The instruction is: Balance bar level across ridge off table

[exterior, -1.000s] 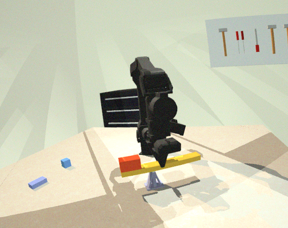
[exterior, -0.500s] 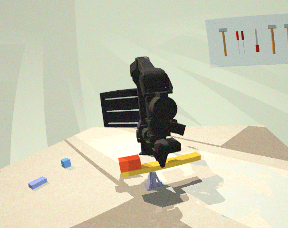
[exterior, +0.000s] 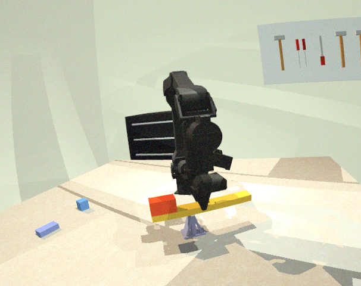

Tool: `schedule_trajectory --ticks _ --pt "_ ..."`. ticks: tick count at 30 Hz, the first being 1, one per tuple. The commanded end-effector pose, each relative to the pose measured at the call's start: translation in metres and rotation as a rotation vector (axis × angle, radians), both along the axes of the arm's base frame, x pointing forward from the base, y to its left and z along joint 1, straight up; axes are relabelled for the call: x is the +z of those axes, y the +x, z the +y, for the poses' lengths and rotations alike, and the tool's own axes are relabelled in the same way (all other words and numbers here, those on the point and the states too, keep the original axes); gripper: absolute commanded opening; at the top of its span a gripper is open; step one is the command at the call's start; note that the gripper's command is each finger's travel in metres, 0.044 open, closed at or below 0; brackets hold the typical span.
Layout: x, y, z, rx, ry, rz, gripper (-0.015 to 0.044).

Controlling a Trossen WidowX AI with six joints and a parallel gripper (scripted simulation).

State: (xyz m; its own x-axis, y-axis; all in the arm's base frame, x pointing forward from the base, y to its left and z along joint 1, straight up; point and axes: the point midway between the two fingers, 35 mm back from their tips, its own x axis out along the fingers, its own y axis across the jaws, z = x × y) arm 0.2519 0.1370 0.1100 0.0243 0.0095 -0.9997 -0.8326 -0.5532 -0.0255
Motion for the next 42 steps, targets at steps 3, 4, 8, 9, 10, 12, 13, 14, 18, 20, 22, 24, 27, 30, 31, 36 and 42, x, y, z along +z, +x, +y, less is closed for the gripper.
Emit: schedule_trajectory --ticks 3,4,8,9,10,12,13,14,18,20,22,24,27,30,31,36,42 --pt "0.000 0.000 0.000 0.000 0.000 0.000 0.0185" --pt "0.000 0.000 0.000 0.000 0.000 0.000 0.0185" --pt "0.000 0.000 0.000 0.000 0.000 0.000 0.0238" --pt "0.000 0.000 0.000 0.000 0.000 0.000 0.0264" --pt "0.000 0.000 0.000 0.000 0.000 0.000 0.0290" --pt "0.000 0.000 0.000 0.000 0.000 0.000 0.0342" --pt "0.000 0.000 0.000 0.000 0.000 0.000 0.0369" --pt "0.000 0.000 0.000 0.000 0.000 0.000 0.0395" --pt "0.000 0.000 0.000 0.000 0.000 0.000 0.0440" --pt "0.007 0.001 0.001 0.000 0.000 0.000 0.0440" --pt "0.027 0.003 0.002 0.000 0.000 0.000 0.0440" --pt "0.050 0.003 0.002 0.000 0.000 0.000 0.0440" --pt "0.084 0.001 0.000 0.000 0.000 0.000 0.0440" --pt "0.100 -0.002 -0.001 0.000 0.000 0.000 0.0440" --pt "0.100 -0.002 -0.001 0.000 0.000 0.000 0.0440" --pt "0.100 -0.002 -0.001 0.000 0.000 0.000 0.0440" --pt "0.100 -0.002 -0.001 0.000 0.000 0.000 0.0440"
